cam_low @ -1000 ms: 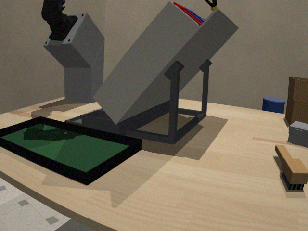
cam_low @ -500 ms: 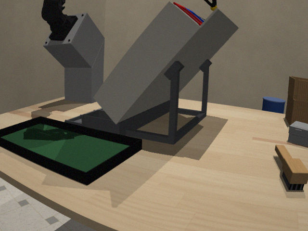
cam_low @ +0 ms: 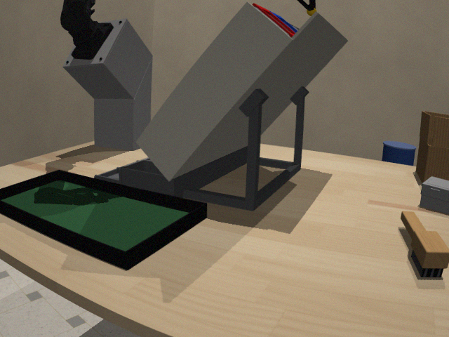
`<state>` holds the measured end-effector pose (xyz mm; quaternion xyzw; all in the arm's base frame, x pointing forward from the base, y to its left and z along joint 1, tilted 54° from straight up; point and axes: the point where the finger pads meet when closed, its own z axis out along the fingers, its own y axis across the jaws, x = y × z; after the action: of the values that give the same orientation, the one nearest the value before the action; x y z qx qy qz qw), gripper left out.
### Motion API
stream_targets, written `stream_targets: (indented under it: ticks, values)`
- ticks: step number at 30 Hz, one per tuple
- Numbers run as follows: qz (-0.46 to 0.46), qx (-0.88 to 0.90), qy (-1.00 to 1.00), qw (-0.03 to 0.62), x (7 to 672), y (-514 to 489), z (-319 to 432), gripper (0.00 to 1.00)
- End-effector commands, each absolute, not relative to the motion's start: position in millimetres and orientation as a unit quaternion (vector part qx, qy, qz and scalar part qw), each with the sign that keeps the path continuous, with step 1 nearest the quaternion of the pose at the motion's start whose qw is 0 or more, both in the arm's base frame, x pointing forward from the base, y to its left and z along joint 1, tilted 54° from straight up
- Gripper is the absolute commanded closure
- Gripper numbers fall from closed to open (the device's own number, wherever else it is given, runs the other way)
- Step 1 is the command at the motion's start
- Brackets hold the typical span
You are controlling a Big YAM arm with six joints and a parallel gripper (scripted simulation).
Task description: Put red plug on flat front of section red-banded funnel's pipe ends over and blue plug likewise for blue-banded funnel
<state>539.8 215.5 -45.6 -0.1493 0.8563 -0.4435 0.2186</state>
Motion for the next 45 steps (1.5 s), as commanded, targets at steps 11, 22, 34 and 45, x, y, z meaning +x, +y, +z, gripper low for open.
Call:
stream_targets:
  ticks: [11,22,34,45]
  values:
    - [-0.432,-0.135,0.858,0.241,564,226,-29,1.00]
    - [-0.438,-0.146,0.857,0.230,570,227,-27,1.00]
    - [-0.433,-0.135,0.858,0.240,562,209,-44,1.00]
    - [-0.431,-0.130,0.859,0.245,559,199,-53,1.00]
